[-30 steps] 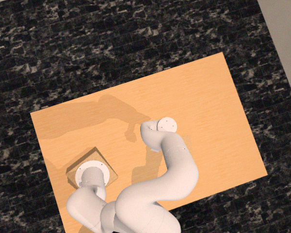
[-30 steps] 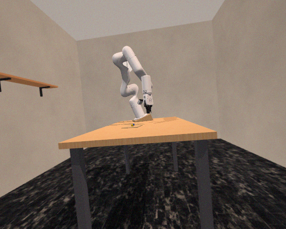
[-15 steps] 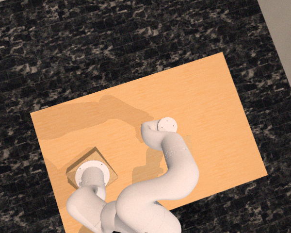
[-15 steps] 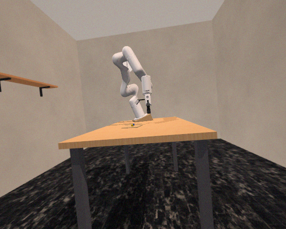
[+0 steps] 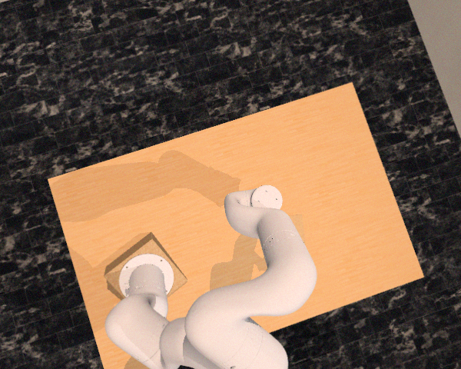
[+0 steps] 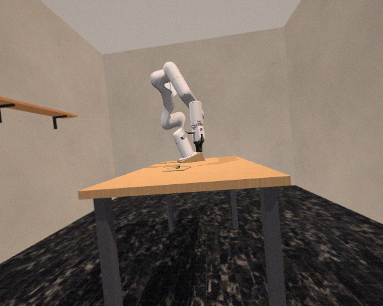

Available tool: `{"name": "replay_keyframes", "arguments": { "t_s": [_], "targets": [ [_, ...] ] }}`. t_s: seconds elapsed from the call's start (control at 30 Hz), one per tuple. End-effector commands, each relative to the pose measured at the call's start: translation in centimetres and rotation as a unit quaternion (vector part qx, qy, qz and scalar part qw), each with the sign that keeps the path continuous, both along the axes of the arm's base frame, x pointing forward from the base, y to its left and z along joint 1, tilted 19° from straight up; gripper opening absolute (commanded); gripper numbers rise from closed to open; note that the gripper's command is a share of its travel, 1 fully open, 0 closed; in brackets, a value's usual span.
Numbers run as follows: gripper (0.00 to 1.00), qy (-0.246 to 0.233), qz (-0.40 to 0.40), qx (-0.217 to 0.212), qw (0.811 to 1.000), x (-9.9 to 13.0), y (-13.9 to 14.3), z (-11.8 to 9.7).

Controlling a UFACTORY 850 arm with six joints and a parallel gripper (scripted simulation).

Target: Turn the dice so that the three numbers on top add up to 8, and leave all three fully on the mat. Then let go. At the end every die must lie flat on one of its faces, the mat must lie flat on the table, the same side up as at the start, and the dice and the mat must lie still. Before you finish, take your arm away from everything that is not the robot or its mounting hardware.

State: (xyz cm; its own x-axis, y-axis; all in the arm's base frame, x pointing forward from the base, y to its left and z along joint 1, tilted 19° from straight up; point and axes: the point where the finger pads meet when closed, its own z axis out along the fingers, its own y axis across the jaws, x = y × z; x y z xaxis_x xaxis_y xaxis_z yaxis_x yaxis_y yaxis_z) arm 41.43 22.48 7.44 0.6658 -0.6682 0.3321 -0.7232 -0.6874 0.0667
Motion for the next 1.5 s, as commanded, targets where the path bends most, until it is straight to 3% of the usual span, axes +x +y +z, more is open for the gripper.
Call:
{"name": "replay_keyframes", "arguments": {
  "t_s": [0.0,0.23,0.47,0.9,1.2,1.47],
  "targets": [
    [0.11,0.025,0.041,-0.008,0.999,0.13,0.06,0.04],
    [0.11,0.063,0.169,-0.031,0.983,0.33,0.04,-0.02],
    [0.11,0.101,0.295,-0.054,0.949,0.53,0.03,-0.08],
    [0.11,0.113,0.336,-0.062,0.933,0.6,0.02,-0.1],
    [0.11,0.096,0.338,-0.075,0.933,0.54,-0.14,-0.1],
    [0.11,0.015,0.353,-0.115,0.928,0.24,-0.16,-0.13]
  ]
}}
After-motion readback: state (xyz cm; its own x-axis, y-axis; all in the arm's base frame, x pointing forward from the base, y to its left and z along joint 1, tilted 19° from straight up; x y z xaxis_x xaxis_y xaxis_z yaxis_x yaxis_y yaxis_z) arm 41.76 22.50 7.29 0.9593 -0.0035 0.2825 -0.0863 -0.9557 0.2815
